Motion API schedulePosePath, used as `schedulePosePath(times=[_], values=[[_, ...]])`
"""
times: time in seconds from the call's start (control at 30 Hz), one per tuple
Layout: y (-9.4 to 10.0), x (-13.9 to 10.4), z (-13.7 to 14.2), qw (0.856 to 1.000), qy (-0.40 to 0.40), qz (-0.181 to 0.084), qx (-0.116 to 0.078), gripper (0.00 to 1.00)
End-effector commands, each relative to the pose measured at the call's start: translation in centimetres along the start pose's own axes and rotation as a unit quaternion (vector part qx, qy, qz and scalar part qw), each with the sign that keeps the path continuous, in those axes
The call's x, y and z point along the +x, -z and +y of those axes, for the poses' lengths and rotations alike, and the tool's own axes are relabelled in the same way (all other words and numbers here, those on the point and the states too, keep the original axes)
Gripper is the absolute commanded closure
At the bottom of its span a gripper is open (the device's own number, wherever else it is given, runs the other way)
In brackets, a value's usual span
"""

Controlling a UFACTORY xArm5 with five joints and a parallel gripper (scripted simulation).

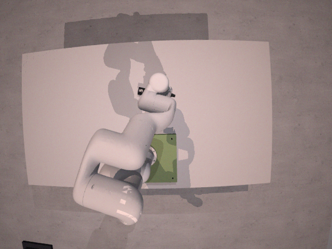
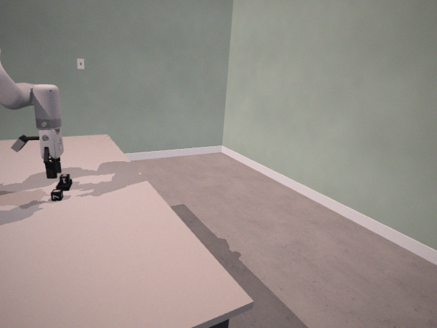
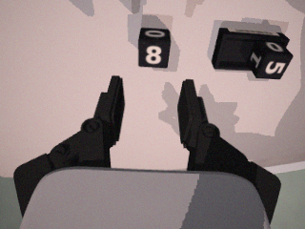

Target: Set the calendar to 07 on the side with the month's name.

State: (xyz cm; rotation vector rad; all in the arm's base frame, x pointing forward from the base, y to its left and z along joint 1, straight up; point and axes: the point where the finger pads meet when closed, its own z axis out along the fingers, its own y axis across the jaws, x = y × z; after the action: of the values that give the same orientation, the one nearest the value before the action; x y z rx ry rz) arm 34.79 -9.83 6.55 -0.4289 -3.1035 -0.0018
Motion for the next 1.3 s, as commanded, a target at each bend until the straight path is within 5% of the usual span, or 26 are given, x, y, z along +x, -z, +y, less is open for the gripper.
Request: schedulePosePath(times=[0.0, 1.27], values=[[0.1, -0.1, 0.0, 1.000, 0.000, -0.002, 0.000, 0.51], [-2.3, -0.1, 0.0, 1.000, 0.000, -0.002, 0.000, 0.51]])
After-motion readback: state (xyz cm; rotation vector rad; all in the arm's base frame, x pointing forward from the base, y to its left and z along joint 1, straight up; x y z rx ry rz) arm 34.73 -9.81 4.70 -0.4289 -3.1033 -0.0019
